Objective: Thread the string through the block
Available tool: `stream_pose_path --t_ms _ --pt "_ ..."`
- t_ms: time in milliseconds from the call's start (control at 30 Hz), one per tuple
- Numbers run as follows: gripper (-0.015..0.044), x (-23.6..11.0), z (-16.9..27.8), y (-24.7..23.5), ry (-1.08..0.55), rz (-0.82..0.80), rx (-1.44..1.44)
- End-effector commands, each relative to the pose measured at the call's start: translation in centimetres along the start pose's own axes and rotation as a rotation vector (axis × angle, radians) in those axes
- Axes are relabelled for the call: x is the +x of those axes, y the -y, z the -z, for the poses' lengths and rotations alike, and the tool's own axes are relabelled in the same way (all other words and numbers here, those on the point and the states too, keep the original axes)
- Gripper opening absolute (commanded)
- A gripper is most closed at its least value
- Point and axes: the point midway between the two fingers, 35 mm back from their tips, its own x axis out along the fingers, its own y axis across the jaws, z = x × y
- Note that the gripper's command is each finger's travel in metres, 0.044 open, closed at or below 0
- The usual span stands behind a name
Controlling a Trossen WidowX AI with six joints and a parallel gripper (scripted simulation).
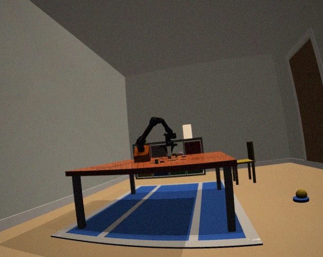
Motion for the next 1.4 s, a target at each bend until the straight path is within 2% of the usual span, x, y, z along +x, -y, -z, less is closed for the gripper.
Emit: stream_pose_path --t_ms 0,667,967,1167,1367 --pt "0.0238 1.0 -0.1 0.3 0.006 0.009 -0.006" --pt "0.0238 4.2 -0.2 0.5 0.008 0.010 -0.005" --pt "0.0238 4.3 -0.2 0.5 0.008 0.010 -0.005" --pt "0.0081 4.1 -0.1 0.4 0.004 0.008 -0.002" --pt "0.0041 4.1 -0.1 0.4 0.004 0.008 -0.002"
